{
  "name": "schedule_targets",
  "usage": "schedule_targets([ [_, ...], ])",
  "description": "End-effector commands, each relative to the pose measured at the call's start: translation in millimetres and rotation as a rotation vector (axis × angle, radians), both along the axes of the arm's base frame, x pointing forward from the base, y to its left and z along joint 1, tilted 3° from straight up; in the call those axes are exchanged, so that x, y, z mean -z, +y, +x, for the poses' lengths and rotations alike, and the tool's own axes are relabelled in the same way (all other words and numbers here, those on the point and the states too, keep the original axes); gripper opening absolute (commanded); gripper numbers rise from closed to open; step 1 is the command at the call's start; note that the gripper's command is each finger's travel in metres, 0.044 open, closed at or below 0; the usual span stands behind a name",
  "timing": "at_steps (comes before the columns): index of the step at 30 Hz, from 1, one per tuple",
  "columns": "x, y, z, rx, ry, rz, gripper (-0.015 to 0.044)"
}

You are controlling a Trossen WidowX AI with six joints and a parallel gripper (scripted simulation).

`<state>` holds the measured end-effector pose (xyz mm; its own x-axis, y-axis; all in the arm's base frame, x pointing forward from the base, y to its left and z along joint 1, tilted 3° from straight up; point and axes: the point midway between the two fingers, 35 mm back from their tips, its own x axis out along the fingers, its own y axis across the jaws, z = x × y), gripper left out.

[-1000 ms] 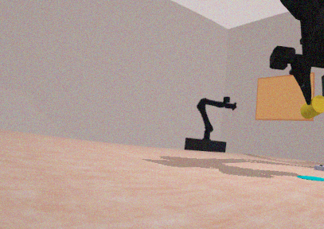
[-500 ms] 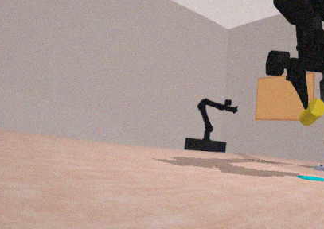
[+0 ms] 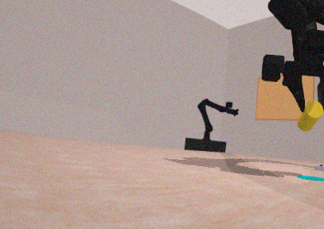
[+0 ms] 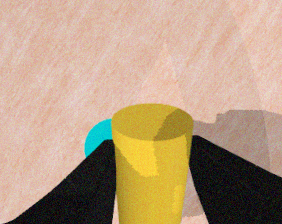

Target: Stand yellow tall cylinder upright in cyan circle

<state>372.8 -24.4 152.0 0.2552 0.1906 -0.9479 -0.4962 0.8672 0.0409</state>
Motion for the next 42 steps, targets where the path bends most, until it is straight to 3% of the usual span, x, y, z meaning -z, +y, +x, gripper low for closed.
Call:
schedule_targets([
  [1, -1.1, -0.5, 2.7, 0.015, -0.028, 0.019, 0.0105],
  [42, 9.5, -10.9, 27.1, 0.113, -0.257, 0.188, 0.0105],
])
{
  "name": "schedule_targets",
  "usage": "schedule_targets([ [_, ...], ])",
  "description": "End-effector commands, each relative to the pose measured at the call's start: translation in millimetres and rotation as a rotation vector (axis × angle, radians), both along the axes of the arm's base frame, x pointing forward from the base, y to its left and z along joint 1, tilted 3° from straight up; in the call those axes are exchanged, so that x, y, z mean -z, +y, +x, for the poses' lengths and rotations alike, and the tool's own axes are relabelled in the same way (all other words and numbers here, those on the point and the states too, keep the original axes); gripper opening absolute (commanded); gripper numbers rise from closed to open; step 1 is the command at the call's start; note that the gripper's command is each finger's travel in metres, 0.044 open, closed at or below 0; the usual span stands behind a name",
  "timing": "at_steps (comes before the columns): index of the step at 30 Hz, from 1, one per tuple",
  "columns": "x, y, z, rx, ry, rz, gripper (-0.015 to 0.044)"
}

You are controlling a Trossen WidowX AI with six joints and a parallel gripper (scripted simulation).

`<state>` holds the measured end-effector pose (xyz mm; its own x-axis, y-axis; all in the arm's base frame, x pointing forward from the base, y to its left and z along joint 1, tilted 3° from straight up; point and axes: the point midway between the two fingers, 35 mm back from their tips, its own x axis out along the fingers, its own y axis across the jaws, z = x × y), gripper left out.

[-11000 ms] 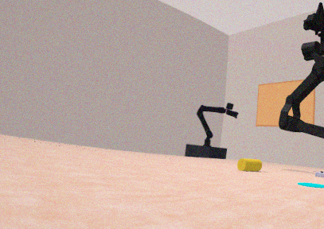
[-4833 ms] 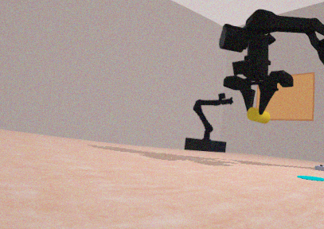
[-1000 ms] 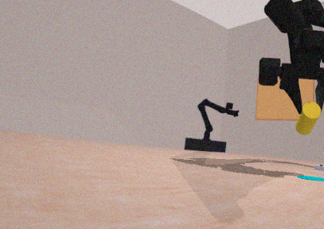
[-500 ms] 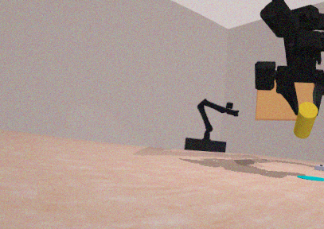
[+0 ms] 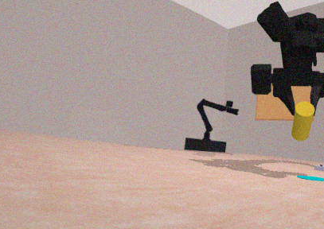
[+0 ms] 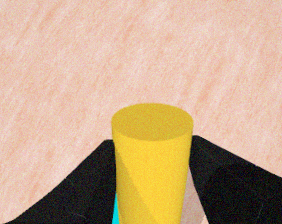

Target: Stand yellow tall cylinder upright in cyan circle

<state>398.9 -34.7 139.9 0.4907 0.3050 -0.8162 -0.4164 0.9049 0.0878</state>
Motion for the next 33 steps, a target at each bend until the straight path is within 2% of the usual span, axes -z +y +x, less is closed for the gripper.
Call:
schedule_targets([
  [1, -2.6, -0.8, 1.5, 0.009, -0.028, 0.018, 0.0105],
  [33, -2.1, -9.7, 8.6, 0.047, -0.204, 0.135, 0.0105],
])
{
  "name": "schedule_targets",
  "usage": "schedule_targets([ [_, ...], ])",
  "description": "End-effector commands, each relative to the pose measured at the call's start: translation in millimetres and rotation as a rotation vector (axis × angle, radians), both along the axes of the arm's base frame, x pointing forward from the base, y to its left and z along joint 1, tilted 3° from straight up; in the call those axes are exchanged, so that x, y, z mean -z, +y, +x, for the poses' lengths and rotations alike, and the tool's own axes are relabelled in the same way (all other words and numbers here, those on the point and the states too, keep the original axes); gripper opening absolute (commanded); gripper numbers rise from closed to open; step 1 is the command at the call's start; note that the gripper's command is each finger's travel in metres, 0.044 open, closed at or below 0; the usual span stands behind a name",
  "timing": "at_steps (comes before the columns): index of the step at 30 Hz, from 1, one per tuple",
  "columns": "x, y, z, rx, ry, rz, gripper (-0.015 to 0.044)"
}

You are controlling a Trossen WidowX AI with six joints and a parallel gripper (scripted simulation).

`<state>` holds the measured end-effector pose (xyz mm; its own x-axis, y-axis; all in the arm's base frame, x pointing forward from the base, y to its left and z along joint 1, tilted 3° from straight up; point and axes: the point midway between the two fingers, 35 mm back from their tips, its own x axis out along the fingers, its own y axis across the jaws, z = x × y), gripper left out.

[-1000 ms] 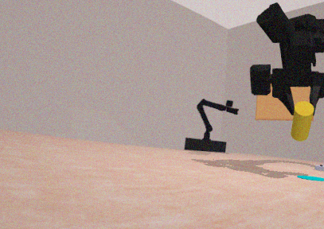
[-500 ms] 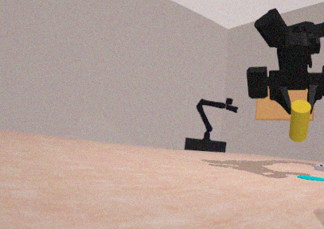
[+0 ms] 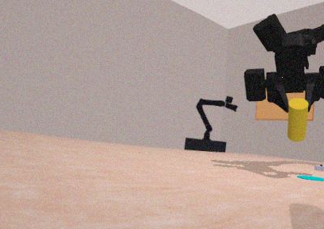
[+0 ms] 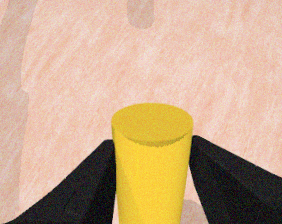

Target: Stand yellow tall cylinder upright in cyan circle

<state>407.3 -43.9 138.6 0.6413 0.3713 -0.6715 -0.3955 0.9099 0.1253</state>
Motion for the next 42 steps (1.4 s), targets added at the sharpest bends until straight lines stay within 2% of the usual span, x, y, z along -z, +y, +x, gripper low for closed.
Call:
schedule_targets([
  [1, -3.4, -0.8, 0.2, 0.004, -0.027, 0.016, 0.0105],
  [42, -9.1, -9.3, -8.2, 0.005, -0.243, 0.137, 0.0105],
])
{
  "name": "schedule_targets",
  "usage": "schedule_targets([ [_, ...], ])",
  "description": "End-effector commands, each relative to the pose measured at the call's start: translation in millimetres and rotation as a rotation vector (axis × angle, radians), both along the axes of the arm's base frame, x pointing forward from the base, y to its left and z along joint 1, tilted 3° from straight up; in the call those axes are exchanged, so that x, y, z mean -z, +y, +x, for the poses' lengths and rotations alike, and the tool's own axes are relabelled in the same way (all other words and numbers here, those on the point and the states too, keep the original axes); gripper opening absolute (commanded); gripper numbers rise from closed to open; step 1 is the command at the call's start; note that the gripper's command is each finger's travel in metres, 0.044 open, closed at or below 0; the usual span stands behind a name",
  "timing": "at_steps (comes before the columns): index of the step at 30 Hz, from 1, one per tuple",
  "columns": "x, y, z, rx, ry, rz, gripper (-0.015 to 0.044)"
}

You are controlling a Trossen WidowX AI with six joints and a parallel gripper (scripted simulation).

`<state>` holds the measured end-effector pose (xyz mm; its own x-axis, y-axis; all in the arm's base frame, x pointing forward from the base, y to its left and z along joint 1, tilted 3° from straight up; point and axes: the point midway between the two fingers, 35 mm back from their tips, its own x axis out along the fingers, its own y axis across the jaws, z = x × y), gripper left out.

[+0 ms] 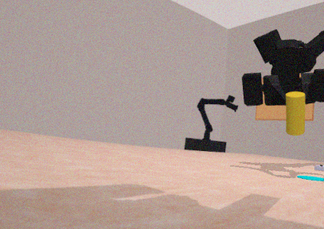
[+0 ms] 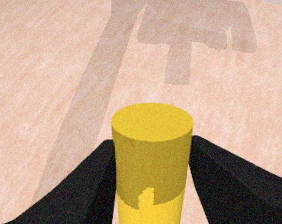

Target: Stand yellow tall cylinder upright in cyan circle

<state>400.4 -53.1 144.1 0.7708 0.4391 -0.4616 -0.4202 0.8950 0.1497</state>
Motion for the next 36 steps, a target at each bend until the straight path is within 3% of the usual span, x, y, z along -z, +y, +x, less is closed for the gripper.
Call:
schedule_targets([
  [1, -3.8, -0.3, -1.8, -0.002, -0.026, 0.011, 0.0105],
  [36, -10.6, -1.9, -24.3, -0.04, -0.195, 0.08, 0.0105],
])
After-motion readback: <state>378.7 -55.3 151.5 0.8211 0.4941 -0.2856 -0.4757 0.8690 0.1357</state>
